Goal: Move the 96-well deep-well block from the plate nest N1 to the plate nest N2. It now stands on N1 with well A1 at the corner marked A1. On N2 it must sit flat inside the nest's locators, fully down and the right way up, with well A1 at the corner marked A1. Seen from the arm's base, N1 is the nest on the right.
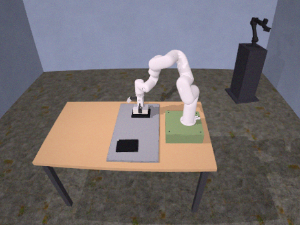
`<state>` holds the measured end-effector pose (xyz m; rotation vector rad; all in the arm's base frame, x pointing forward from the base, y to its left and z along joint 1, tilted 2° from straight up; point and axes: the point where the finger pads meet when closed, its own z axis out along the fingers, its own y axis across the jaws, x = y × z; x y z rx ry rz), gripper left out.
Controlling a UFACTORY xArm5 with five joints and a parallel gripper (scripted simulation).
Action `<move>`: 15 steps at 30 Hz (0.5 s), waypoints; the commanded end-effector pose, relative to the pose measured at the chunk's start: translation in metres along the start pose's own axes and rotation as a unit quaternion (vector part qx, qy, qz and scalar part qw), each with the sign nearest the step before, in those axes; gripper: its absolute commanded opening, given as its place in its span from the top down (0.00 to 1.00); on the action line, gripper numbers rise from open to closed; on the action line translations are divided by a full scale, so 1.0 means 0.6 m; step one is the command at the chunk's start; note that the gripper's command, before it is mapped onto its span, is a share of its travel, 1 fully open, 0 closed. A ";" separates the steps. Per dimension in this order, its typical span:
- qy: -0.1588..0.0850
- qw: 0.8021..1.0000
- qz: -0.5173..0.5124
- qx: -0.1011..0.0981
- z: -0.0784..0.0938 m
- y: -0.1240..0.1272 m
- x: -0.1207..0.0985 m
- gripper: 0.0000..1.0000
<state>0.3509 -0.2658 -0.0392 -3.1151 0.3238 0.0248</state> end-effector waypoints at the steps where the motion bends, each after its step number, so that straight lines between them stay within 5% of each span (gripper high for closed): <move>1: 0.001 1.000 0.000 -0.001 -0.002 0.001 0.002 1.00; 15: 0.001 1.000 0.000 -0.001 -0.027 0.000 0.002 1.00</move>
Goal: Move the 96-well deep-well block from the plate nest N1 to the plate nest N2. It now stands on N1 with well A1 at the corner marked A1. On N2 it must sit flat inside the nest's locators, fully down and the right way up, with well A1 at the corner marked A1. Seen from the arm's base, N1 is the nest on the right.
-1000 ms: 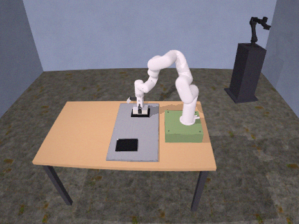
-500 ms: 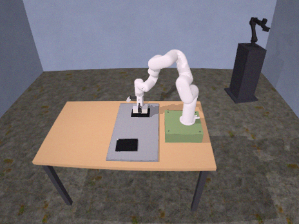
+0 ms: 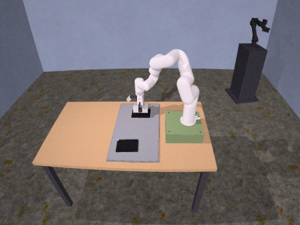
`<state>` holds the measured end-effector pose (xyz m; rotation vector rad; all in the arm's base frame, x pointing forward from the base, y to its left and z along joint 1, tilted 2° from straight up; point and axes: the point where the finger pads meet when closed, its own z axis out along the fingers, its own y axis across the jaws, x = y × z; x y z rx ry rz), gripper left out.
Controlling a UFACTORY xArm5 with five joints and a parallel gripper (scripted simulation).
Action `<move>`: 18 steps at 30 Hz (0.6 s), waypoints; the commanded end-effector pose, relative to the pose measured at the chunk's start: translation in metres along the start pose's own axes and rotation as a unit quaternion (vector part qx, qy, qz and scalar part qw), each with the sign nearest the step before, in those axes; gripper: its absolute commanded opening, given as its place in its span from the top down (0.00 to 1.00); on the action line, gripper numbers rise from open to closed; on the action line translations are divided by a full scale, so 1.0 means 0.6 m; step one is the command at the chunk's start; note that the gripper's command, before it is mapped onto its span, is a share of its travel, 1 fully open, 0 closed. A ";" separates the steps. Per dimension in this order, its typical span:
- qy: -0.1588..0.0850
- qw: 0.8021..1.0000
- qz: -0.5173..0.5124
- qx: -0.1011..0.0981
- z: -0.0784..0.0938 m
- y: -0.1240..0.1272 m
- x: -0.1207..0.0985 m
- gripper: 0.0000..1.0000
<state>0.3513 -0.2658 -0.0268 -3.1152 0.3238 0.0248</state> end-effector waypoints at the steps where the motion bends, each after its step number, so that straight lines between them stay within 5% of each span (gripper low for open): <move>1: 0.001 1.000 0.000 -0.001 -0.007 0.001 0.002 1.00; 18: 0.001 1.000 0.000 -0.001 -0.049 0.000 0.002 1.00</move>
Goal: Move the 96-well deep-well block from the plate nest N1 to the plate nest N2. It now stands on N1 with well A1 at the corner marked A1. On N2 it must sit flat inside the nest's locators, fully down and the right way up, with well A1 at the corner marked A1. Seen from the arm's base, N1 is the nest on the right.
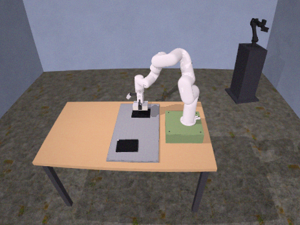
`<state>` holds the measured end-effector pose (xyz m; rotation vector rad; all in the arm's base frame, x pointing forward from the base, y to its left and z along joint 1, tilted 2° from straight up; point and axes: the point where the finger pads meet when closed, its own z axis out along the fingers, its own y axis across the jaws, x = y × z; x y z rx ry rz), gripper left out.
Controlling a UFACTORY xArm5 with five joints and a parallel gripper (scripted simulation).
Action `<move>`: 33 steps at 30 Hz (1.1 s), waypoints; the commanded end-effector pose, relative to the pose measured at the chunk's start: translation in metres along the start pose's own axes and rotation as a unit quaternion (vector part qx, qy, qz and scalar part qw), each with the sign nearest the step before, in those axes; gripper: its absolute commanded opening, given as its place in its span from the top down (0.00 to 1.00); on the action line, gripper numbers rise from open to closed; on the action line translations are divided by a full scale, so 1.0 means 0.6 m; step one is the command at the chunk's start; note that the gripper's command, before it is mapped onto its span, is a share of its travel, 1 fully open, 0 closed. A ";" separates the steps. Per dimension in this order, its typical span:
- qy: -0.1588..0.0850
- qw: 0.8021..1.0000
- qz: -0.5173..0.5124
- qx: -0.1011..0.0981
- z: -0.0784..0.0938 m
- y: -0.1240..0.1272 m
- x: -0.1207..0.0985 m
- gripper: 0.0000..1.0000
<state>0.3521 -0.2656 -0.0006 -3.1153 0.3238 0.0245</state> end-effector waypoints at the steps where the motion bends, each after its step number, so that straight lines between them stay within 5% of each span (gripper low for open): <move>1: 0.001 1.000 0.000 -0.001 -0.008 0.001 0.002 1.00; 15: 0.001 1.000 0.000 -0.001 -0.046 0.000 0.002 1.00; 33: 0.001 0.999 -0.033 -0.001 -0.050 -0.017 0.005 1.00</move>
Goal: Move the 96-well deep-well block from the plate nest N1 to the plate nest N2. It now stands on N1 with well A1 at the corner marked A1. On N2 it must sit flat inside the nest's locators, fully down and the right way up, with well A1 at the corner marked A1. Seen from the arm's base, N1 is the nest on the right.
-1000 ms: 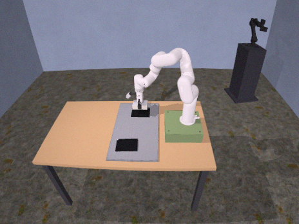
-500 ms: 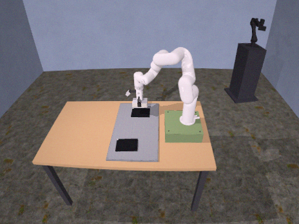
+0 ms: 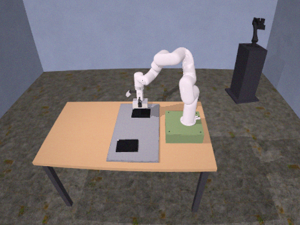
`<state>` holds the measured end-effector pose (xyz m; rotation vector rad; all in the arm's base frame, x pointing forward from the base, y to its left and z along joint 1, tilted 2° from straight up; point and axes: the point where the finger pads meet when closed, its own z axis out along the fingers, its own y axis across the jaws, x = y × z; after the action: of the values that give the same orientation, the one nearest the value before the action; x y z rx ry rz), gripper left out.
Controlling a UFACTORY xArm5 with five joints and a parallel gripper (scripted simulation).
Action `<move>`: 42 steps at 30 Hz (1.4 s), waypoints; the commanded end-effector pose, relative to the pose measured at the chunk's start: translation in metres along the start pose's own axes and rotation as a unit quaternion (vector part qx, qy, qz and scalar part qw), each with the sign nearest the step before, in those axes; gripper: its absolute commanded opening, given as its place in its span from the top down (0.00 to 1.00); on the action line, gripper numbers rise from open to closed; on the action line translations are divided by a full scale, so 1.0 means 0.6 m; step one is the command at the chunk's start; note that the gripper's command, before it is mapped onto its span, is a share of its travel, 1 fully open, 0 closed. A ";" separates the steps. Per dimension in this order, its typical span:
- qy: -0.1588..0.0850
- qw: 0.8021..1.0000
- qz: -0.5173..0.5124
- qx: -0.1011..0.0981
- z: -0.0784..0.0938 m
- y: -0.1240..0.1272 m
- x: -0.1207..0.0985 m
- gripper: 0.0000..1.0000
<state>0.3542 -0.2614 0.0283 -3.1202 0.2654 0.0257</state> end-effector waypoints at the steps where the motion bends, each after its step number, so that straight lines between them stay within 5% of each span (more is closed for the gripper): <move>1: 0.002 1.000 -0.015 -0.001 -0.002 -0.009 0.004 1.00; 42: -0.002 1.000 -0.014 -0.003 0.002 -0.210 0.046 1.00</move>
<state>0.3979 -0.1500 0.0263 -3.1266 0.2203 0.0369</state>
